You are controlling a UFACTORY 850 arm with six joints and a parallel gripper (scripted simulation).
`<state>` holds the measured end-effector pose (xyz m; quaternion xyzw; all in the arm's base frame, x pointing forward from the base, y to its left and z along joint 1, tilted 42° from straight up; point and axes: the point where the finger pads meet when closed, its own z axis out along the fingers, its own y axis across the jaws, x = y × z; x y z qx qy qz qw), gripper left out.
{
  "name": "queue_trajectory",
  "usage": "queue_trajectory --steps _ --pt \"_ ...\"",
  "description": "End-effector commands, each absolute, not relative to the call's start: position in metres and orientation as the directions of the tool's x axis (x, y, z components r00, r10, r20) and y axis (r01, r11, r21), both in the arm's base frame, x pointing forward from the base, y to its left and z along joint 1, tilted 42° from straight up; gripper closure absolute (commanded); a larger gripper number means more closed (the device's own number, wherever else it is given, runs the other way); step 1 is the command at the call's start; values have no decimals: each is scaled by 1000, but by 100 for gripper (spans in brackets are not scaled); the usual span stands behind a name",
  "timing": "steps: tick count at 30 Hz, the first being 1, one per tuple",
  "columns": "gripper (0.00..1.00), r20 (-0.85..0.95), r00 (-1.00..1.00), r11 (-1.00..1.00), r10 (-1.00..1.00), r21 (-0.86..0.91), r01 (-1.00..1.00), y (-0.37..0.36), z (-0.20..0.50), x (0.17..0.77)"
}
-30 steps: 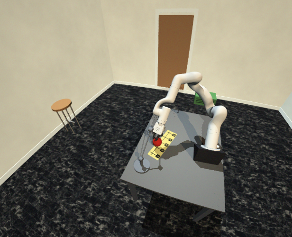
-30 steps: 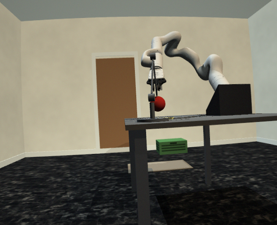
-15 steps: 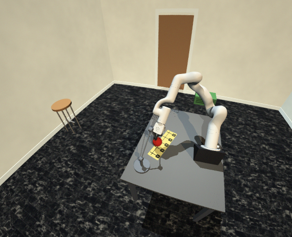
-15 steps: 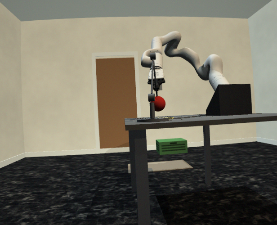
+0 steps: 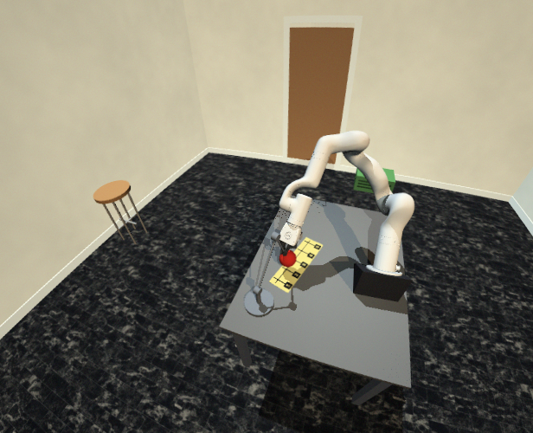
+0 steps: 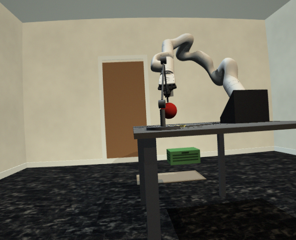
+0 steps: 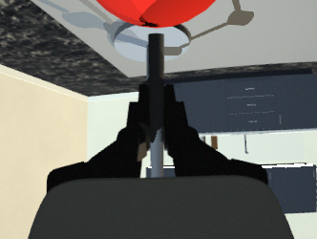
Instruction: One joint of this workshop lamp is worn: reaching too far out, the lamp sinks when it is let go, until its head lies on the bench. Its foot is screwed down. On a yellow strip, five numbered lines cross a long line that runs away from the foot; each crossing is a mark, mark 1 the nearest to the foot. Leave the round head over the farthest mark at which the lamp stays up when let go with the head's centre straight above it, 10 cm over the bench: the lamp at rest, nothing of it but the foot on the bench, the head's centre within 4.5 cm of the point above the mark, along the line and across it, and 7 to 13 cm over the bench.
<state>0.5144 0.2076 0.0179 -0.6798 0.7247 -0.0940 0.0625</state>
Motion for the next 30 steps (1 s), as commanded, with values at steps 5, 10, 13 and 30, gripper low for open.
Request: queue_trajectory --steps 5,10,13,30 --pt "100 37 -68 58 -997 -226 -972 192 28 512" --pt "100 37 -68 58 -997 -228 -972 181 34 510" --pt "100 37 -68 58 -997 -228 -972 180 35 510" --pt "100 37 -66 56 -997 -227 -972 152 53 505"
